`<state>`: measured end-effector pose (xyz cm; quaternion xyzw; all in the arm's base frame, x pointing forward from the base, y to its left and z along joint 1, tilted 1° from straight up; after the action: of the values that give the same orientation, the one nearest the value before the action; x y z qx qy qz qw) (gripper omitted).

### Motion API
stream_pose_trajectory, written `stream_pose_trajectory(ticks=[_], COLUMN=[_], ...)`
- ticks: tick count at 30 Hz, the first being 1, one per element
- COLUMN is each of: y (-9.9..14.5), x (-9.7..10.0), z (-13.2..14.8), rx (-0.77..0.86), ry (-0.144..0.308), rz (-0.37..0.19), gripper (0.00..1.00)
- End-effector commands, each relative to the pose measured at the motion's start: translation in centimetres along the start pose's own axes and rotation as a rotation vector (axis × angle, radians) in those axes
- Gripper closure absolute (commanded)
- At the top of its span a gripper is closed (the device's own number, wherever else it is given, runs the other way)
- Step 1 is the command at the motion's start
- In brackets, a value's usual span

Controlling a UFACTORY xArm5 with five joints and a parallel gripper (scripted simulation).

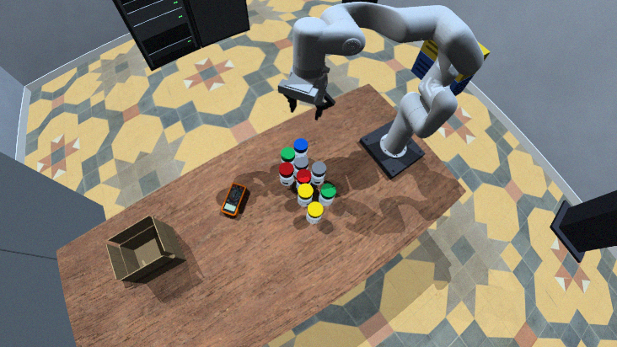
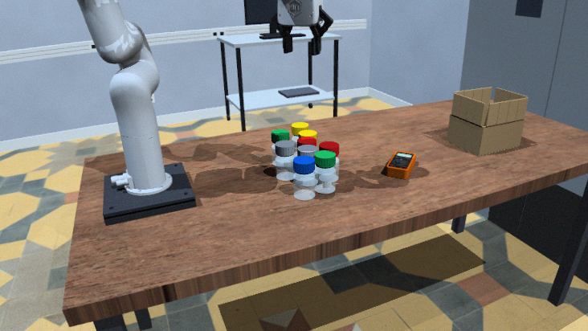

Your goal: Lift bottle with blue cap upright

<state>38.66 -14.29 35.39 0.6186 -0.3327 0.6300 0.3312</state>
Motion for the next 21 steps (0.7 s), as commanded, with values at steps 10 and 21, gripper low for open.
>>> stream_pose_trajectory(ticks=[10,21], y=[-0.01,-0.01], x=[0.17,0.17], z=[-0.03,-0.03], rx=[0.004,0.004], ry=[0.001,0.001], rz=[0.001,0.001], gripper=[0.21,0.21])
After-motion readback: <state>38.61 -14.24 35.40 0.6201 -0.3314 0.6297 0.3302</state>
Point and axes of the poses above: the point where the finger pads meet when closed, its own x axis back along the fingers, its own z axis across the jaws, y = z × x, the point moved 1 cm from there along x, back along the fingers
